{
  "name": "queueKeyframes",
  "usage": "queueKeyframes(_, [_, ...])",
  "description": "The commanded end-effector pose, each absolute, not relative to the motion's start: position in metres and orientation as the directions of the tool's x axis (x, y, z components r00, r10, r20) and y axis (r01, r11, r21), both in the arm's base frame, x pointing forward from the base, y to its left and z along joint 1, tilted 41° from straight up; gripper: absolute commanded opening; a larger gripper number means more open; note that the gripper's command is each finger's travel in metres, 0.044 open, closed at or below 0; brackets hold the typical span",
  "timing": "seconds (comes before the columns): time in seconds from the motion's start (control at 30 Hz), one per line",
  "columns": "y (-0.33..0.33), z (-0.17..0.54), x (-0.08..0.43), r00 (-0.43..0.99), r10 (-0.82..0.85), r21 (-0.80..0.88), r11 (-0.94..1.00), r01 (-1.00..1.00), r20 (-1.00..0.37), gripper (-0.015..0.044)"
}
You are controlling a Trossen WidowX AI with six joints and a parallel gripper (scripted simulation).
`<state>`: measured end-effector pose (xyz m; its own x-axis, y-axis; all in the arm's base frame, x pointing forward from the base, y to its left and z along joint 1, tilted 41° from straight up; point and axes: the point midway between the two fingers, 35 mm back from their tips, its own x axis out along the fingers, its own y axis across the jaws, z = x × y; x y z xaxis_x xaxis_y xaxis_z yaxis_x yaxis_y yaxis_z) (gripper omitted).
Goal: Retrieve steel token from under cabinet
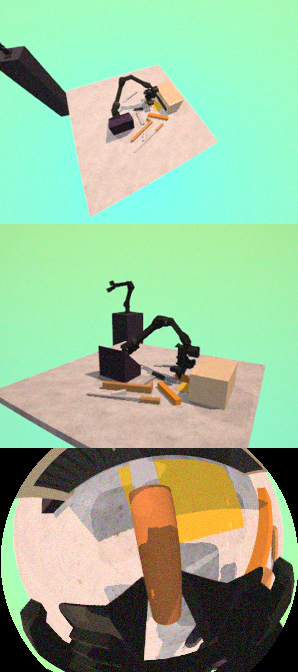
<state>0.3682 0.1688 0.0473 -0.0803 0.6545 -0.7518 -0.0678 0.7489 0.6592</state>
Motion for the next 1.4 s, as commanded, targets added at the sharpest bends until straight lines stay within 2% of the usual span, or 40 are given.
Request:
queueKeyframes(0.0, [0.17,0.048,0.374,-0.078,0.657,0.661,0.747,-0.072,-0.75,0.0])
queueKeyframes(1.37, [0.153,0.03,0.388,-0.078,0.656,0.66,0.747,-0.073,-0.751,0.0])
